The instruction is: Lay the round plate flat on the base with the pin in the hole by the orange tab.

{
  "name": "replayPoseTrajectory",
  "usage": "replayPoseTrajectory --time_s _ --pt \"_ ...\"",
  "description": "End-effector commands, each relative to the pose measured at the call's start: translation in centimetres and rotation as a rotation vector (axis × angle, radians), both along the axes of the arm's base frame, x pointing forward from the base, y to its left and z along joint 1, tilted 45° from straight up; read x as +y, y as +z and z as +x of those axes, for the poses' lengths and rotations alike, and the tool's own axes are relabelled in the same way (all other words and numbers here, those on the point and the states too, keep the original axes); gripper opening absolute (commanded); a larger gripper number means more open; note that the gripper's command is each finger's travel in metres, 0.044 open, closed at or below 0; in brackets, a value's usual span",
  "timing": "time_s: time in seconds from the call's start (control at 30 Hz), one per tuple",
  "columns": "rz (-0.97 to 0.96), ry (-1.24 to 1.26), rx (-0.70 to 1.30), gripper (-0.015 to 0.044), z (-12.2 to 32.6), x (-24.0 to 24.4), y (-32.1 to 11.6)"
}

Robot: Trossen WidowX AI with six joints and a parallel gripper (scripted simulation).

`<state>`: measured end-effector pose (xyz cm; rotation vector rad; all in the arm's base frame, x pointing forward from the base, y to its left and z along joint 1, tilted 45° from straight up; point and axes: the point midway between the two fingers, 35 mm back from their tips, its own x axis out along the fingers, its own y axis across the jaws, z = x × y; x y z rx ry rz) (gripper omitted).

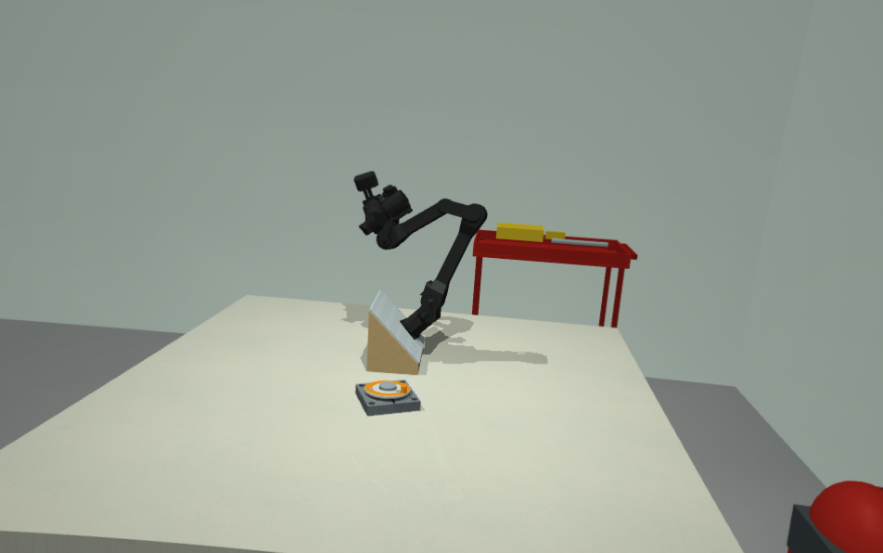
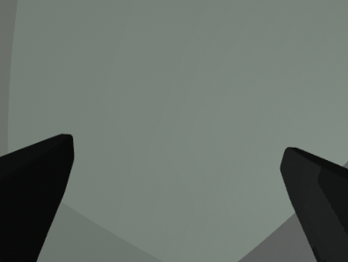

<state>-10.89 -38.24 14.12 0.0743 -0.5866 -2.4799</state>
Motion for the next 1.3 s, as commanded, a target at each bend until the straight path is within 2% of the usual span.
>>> replayPoseTrajectory --time_s 0.0,0.13,0.2,0.3,0.47,0.57,0.67,0.8,0.9,1.1,1.27 --pt "0.017 0.017 0.005 0.0374 0.4 -0.3 -0.1" --pt "0.324 0.350 0.111 0.0269 8.5 -4.3 -3.0" --pt "0.419 0.466 0.149 0.0216 11.5 -5.1 -4.1" --pt "0.511 0.598 0.188 0.0138 15.1 -5.7 -5.3" --pt "0.733 0.940 0.292 0.0006 24.6 -4.8 -8.4" --pt "0.819 1.071 0.334 0.0000 28.0 -3.6 -9.6" --pt "0.975 1.307 0.412 0.0000 33.6 -0.5 -11.8" --pt "1.103 1.501 0.475 0.0000 37.5 3.1 -13.3" --pt "1.245 1.714 0.540 0.0000 41.1 8.0 -14.6" --pt "1.448 2.005 0.617 0.0000 44.3 15.9 -15.6" --pt "1.678 2.300 0.668 0.0000 45.5 25.0 -15.2"
